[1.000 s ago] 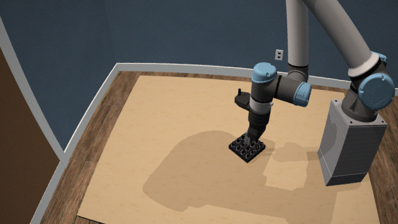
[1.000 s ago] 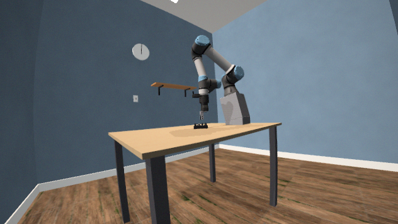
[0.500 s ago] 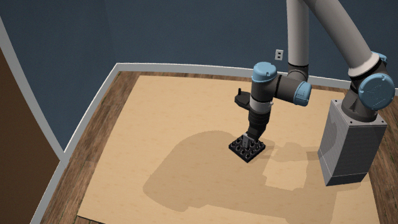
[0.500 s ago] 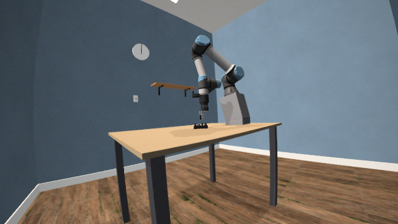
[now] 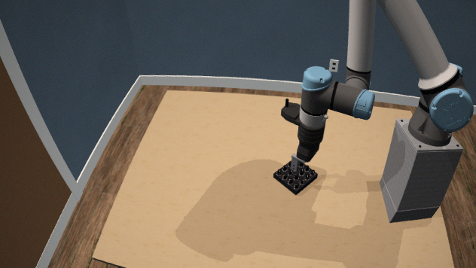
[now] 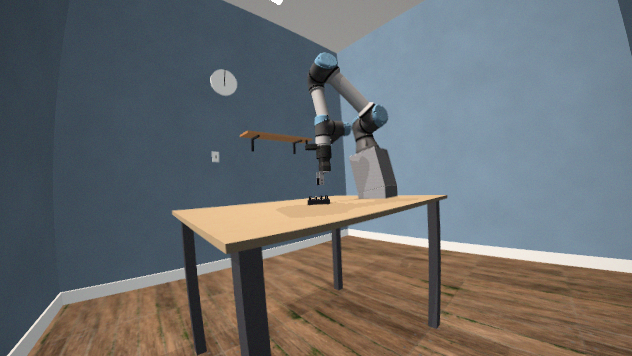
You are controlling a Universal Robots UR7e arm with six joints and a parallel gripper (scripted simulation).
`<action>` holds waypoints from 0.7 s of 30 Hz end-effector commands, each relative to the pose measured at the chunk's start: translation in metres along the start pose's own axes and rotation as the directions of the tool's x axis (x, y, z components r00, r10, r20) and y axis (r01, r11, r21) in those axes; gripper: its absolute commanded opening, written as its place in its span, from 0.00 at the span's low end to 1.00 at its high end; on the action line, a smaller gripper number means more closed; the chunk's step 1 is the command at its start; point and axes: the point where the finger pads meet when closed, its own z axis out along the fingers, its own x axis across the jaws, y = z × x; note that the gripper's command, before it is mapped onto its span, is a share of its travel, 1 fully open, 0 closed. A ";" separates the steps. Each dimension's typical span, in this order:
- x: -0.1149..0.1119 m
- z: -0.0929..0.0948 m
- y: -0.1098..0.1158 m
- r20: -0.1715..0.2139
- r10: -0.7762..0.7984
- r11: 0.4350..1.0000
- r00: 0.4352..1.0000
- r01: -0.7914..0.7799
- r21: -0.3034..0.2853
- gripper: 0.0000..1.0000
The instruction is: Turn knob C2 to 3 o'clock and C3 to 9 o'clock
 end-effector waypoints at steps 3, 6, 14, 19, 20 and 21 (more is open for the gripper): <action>0.000 -0.019 -0.001 0.000 0.000 1.000 1.000 0.000 0.001 1.00; 0.000 -0.030 -0.001 0.000 0.000 1.000 1.000 0.000 0.001 1.00; 0.000 -0.059 -0.001 0.000 0.000 1.000 1.000 0.000 0.001 1.00; 0.000 -0.072 -0.001 0.000 0.000 1.000 1.000 0.000 0.001 1.00; 0.000 -0.072 -0.001 0.000 0.000 1.000 1.000 0.000 0.001 1.00; 0.000 -0.074 -0.001 0.000 0.000 1.000 1.000 0.000 0.001 1.00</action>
